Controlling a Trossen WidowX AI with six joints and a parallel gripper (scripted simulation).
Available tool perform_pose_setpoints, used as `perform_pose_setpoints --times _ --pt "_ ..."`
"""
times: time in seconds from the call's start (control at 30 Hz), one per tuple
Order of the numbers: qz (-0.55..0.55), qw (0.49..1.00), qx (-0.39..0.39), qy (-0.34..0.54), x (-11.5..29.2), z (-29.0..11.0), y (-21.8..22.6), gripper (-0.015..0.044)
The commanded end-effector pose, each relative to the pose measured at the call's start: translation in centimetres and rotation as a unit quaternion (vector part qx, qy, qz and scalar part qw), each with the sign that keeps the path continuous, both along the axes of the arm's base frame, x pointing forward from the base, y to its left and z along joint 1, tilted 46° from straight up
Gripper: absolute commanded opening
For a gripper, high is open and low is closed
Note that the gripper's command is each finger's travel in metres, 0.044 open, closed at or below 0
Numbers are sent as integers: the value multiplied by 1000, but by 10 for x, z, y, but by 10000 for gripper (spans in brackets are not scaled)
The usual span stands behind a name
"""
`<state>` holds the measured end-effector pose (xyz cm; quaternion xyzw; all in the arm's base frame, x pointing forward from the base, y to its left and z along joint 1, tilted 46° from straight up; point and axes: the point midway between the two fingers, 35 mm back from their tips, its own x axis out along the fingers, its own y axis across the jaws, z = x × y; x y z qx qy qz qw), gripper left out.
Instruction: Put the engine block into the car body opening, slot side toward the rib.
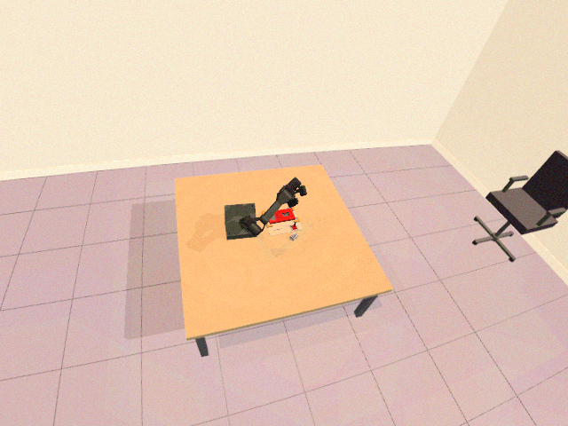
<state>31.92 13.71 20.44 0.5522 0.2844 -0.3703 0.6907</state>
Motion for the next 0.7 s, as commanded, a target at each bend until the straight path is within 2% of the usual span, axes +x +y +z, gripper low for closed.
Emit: perform_pose_setpoints --times 0.0,0.33,0.67 --pt "-59 998 -5 8 6 -10 -17 440" --pt "-225 974 -23 25 16 -37 -69 440" --pt "-385 921 -51 27 18 -64 -121 440"
